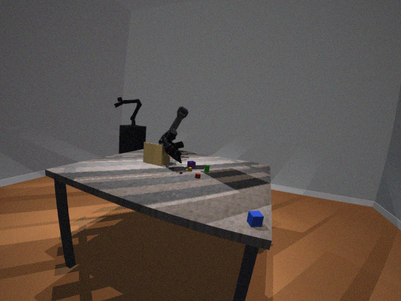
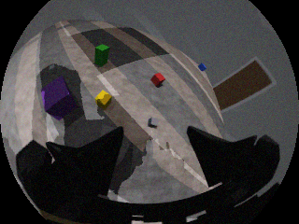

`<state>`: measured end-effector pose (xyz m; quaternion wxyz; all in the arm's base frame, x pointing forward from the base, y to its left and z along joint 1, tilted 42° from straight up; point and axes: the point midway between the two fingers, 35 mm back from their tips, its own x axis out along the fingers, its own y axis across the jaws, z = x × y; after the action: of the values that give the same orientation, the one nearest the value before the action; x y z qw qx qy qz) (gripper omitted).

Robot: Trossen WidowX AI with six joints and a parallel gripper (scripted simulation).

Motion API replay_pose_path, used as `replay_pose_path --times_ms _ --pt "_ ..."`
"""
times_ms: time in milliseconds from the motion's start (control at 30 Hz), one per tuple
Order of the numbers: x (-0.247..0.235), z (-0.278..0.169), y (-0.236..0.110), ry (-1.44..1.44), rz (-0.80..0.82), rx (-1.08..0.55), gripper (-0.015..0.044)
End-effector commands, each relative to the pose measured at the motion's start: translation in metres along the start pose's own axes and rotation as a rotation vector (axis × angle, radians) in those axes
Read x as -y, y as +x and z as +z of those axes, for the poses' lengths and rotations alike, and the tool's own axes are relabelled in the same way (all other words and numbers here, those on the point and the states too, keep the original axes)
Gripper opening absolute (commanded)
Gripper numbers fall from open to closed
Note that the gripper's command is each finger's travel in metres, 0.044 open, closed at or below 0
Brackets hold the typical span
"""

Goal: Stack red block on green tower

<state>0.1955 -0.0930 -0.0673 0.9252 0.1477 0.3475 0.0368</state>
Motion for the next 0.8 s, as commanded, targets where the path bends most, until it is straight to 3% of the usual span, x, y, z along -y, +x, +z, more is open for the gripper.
replay_pose_path --times_ms 0,767 --pt "0.001 0.000 0.001 -0.001 0.001 -0.002 0.0426" --pt "0.056 0.037 0.066 -0.181 0.153 -0.191 0.0440"
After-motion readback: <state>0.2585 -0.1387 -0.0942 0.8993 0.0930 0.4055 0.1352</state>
